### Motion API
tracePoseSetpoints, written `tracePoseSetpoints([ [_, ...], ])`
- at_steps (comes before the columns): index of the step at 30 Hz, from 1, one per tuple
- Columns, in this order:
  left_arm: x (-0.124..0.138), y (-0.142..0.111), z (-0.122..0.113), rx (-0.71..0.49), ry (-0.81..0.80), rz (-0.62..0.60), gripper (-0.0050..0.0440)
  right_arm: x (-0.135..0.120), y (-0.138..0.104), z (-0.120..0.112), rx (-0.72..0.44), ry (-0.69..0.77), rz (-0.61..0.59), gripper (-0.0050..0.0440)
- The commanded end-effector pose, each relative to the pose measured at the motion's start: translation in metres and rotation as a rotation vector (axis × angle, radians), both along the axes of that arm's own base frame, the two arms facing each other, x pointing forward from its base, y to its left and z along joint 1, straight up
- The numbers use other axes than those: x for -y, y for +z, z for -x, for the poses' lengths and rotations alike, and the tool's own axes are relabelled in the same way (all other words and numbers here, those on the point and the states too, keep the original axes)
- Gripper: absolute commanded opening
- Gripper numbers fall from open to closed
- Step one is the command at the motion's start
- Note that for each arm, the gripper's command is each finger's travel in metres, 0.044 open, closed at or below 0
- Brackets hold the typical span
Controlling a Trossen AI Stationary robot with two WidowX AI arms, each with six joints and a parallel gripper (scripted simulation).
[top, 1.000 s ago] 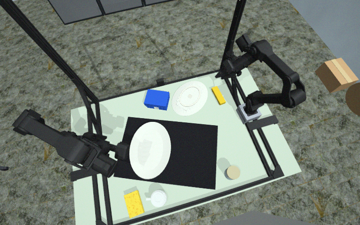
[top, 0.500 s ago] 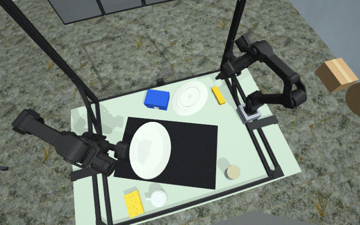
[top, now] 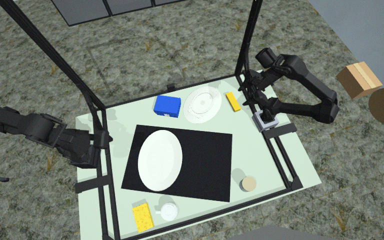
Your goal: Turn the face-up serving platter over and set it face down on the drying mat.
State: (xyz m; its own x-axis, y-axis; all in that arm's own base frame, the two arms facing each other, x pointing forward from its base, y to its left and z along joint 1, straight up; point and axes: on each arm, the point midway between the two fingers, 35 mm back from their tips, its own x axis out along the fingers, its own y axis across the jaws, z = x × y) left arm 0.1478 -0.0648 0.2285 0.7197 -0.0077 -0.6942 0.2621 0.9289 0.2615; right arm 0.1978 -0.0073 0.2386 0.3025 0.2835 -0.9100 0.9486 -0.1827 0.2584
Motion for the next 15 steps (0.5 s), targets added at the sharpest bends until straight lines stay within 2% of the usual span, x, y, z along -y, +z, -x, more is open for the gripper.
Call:
tracePoseSetpoints([
  [1,-0.020,0.005,0.006,-0.031,0.183,0.208,0.0440,-0.008,0.002,0.026,0.047,0.009,0.070,0.0440],
  [13,-0.050,0.013,0.029,-0.022,0.644,0.747,0.0440,-0.015,-0.001,0.070,0.180,0.024,0.191,0.0440],
  [15,-0.050,0.013,0.029,-0.022,0.644,0.747,0.0440,-0.015,-0.001,0.070,0.180,0.024,0.191,0.0440],
])
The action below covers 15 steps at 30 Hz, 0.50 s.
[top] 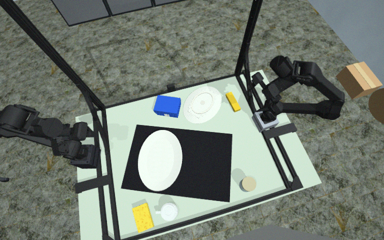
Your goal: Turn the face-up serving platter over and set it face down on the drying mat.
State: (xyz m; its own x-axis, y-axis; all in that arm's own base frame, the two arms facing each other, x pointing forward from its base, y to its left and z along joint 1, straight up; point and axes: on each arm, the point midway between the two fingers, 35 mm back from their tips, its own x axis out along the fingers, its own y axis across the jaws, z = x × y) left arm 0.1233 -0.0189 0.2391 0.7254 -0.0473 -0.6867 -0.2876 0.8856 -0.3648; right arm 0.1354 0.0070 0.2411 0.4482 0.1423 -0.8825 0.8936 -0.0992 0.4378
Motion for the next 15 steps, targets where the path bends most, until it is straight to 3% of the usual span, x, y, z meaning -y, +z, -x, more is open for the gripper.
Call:
tracePoseSetpoints([
  [1,-0.009,0.003,0.006,0.002,0.131,0.130,0.0440,-0.001,-0.004,0.010,0.023,-0.003,0.031,0.0440],
  [2,-0.009,0.004,0.011,0.011,0.157,0.200,0.0440,-0.001,-0.005,0.017,0.048,-0.002,0.049,0.0440],
  [5,-0.011,0.006,0.016,0.021,0.208,0.260,0.0440,-0.001,-0.007,0.023,0.069,-0.002,0.064,0.0440],
  [15,-0.016,0.008,0.026,0.048,0.319,0.392,0.0440,0.000,-0.011,0.035,0.118,-0.003,0.094,0.0440],
])
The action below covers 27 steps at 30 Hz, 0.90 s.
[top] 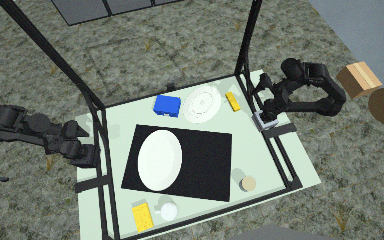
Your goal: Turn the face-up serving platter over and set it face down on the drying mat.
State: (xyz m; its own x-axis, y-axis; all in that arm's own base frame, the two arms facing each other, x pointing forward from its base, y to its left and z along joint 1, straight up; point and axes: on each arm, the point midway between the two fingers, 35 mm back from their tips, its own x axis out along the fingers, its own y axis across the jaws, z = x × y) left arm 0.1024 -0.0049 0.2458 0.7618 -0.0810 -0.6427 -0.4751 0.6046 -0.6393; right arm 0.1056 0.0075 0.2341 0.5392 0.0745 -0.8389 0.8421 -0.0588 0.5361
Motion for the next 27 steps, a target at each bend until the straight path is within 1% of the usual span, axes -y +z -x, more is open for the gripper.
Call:
tracePoseSetpoints([
  [1,-0.002,0.001,0.005,0.016,0.055,0.042,0.0440,0.000,-0.004,0.005,0.013,-0.005,0.014,0.0440],
  [2,-0.002,0.001,0.005,0.016,0.055,0.042,0.0440,0.000,-0.004,0.005,0.013,-0.005,0.014,0.0440],
  [3,-0.004,0.001,0.006,0.020,0.089,0.057,0.0440,0.001,-0.004,0.006,0.019,-0.005,0.018,0.0440],
  [4,-0.003,0.002,0.009,0.029,0.107,0.103,0.0440,0.001,-0.006,0.010,0.036,-0.006,0.028,0.0440],
  [8,-0.005,0.003,0.016,0.051,0.189,0.191,0.0440,0.003,-0.009,0.018,0.072,-0.009,0.046,0.0440],
  [17,-0.006,0.006,0.039,0.144,0.438,0.477,0.0440,0.009,-0.022,0.039,0.192,-0.024,0.096,0.0440],
  [25,-0.005,0.006,0.040,0.149,0.446,0.489,0.0440,0.009,-0.023,0.040,0.197,-0.025,0.098,0.0440],
  [27,-0.005,0.007,0.034,0.147,0.446,0.488,0.0440,0.009,-0.024,0.036,0.192,-0.024,0.098,0.0440],
])
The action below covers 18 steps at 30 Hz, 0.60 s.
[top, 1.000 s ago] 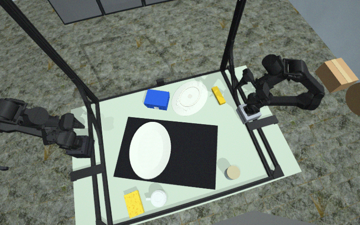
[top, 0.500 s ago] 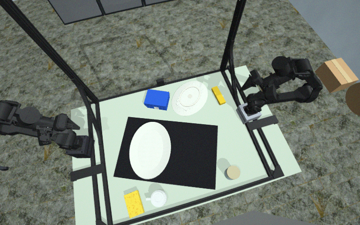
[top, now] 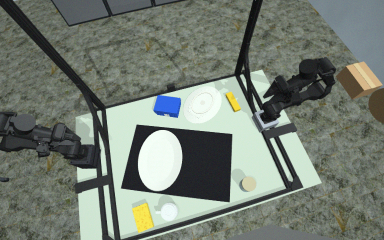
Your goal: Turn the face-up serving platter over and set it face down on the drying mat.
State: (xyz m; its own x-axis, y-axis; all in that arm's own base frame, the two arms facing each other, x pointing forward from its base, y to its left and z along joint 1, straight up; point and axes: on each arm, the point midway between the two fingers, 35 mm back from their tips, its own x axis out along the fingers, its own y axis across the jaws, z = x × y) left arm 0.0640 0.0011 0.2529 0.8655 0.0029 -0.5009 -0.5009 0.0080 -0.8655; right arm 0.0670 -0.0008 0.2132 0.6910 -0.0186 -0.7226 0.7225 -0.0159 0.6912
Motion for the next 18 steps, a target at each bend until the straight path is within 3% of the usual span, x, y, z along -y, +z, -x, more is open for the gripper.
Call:
tracePoseSetpoints([
  [1,0.000,0.000,-0.013,0.000,0.009,0.008,0.0440,0.001,-0.005,-0.006,-0.007,0.000,-0.002,0.0440],
  [5,0.001,-0.012,-0.062,-0.052,0.000,0.011,0.0440,0.000,-0.018,-0.032,-0.051,0.025,0.008,0.0440],
  [10,0.002,-0.009,-0.086,-0.017,-0.004,0.012,0.0440,0.000,-0.023,-0.041,-0.068,0.036,0.012,0.0440],
  [11,0.002,-0.023,-0.095,-0.071,-0.007,0.014,0.0440,0.000,-0.028,-0.048,-0.081,0.044,0.015,0.0440],
  [18,0.004,-0.039,-0.135,-0.062,-0.015,0.016,0.0440,-0.002,-0.045,-0.066,-0.120,0.068,0.025,0.0440],
])
